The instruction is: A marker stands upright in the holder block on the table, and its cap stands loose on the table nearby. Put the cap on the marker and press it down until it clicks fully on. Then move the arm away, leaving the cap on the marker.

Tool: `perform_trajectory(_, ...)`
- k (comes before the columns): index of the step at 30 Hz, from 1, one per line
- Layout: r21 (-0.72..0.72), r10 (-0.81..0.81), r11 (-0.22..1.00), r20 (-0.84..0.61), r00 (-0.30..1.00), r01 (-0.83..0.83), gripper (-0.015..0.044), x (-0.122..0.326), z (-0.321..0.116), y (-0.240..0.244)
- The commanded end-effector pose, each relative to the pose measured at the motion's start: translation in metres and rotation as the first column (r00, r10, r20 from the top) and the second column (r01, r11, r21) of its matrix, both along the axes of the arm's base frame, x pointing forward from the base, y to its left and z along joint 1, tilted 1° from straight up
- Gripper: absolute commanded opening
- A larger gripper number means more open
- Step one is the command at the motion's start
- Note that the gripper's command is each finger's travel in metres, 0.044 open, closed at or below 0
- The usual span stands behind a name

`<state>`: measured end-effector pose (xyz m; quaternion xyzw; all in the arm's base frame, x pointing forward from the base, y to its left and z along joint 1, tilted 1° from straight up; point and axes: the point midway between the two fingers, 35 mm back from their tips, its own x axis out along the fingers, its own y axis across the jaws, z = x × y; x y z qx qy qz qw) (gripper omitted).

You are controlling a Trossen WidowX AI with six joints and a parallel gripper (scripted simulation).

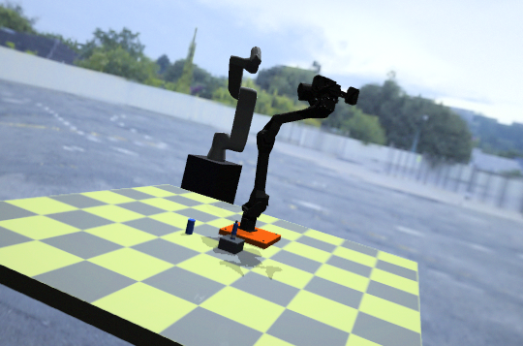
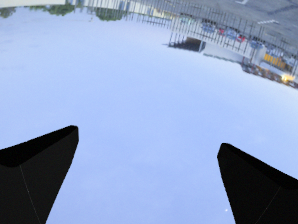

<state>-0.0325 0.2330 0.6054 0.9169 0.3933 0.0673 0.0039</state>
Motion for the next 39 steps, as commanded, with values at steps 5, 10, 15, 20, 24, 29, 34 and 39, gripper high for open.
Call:
perform_trajectory(5,-0.086,-0.129,0.985,0.197,0.972,0.148,0.0269,0.017,0.004,0.016)
perform_trajectory(10,-0.198,-0.241,0.910,0.463,0.853,0.365,0.0234,0.045,0.005,0.042)
perform_trajectory(15,-0.275,-0.242,0.784,0.689,0.683,0.556,0.0234,0.077,0.003,0.060)
perform_trajectory(20,-0.348,-0.139,0.599,0.841,0.522,0.721,0.0234,0.119,-0.013,0.085)
perform_trajectory(24,-0.369,0.020,0.435,0.916,0.401,0.821,0.0234,0.149,-0.029,0.099)
perform_trajectory(29,-0.402,0.231,0.210,0.906,0.354,0.891,0.0234,0.207,-0.061,0.109)
perform_trajectory(34,-0.427,0.415,-0.019,0.819,0.396,0.904,0.0234,0.270,-0.101,0.099)
perform_trajectory(39,-0.447,0.549,-0.236,0.671,0.498,0.863,0.0234,0.332,-0.147,0.069)
